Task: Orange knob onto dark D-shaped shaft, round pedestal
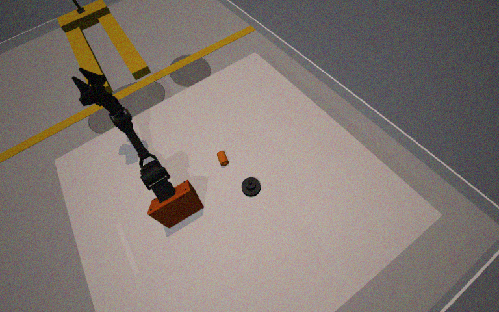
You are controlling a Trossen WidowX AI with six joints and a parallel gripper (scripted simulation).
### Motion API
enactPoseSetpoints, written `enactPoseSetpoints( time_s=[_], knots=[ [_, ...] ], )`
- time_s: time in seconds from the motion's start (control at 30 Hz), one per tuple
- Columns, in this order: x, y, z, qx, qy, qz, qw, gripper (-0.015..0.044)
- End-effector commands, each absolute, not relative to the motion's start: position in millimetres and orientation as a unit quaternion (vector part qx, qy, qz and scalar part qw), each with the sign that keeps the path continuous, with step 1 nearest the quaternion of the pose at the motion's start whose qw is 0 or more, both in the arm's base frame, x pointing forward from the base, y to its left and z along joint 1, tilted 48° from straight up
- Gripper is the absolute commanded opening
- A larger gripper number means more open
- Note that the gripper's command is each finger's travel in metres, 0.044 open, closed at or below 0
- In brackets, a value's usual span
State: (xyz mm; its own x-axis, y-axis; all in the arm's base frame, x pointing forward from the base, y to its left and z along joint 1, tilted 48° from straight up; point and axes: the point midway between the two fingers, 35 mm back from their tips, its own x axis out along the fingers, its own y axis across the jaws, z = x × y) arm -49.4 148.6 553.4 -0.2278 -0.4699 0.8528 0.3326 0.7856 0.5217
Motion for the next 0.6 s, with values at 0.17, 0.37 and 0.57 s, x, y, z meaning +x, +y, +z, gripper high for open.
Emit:
enactPoseSetpoints(
  time_s=[0.17, 0.37, 0.57],
  knots=[
    [-34.4, 47.1, 563.6, 0.177, -0.636, -0.338, 0.671, 0.044],
    [8.1, -52.6, 548.5, 0.316, -0.527, -0.337, 0.713, 0.044],
    [82.3, -133.4, 503.2, 0.46, -0.377, -0.321, 0.737, 0.044]
  ],
)
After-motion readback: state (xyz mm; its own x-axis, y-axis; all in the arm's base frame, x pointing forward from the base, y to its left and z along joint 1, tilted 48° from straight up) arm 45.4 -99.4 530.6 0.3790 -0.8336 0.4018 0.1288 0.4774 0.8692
